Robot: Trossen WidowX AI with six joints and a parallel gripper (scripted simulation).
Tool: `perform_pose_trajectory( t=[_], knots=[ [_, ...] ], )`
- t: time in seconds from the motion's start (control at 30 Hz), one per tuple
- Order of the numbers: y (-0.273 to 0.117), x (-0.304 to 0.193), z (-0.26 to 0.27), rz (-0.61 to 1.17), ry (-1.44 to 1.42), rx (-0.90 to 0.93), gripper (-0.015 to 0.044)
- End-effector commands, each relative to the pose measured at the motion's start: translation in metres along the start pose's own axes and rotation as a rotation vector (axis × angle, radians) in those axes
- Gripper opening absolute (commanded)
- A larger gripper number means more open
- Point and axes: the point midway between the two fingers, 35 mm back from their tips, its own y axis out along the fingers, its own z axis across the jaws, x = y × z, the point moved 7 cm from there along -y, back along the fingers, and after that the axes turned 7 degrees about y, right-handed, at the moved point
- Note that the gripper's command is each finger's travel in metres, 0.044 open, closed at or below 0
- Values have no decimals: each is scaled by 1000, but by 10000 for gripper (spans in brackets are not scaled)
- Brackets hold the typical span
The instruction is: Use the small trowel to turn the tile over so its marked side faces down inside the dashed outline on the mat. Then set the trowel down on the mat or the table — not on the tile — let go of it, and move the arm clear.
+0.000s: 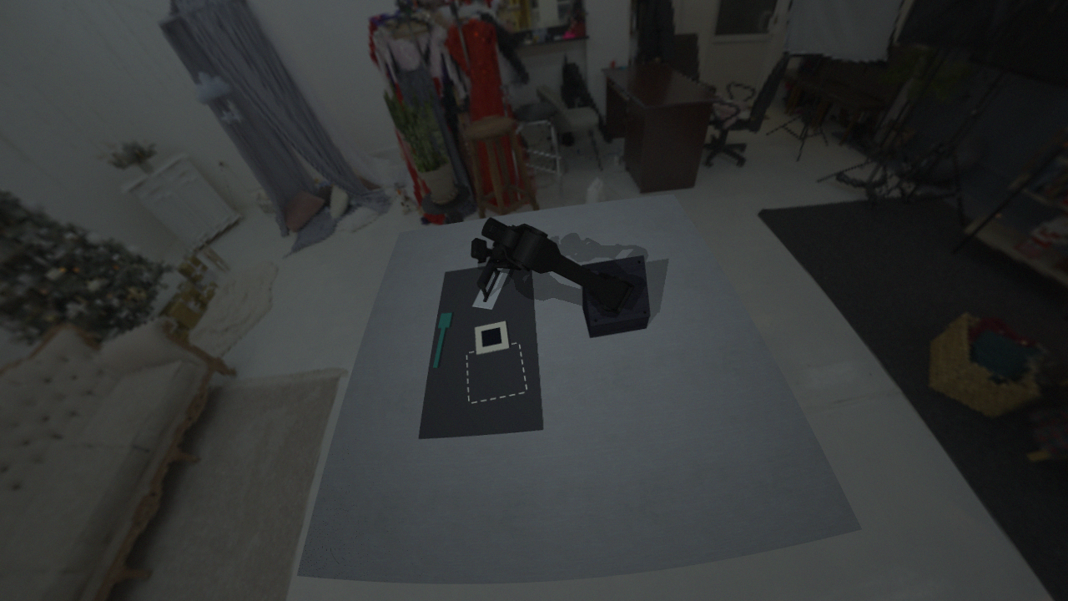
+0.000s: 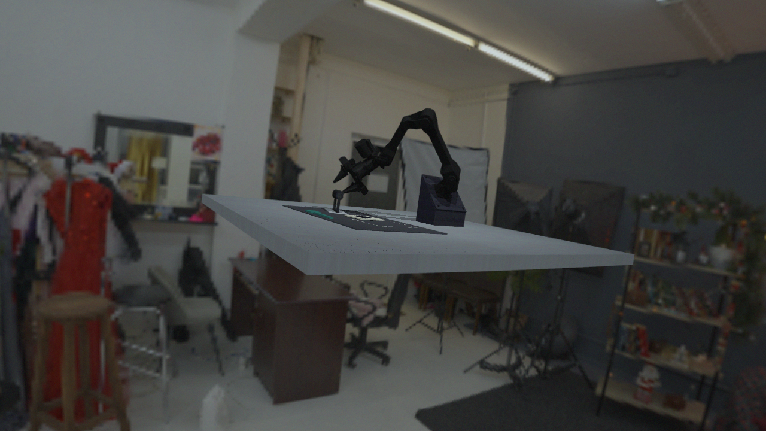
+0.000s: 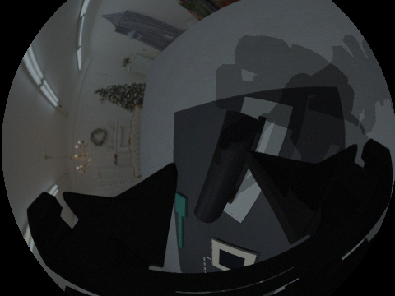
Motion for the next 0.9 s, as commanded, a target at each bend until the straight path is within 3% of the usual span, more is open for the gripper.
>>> perform_pose_trajectory(
  t=[0.0, 0.33, 0.87],
  knots=[
    [-3, -9, -6, 16, 107, 17, 300],
    [-12, -32, -21, 70, 424, 62, 300],
    [7, -33, -18, 71, 429, 60, 300]
  ],
)
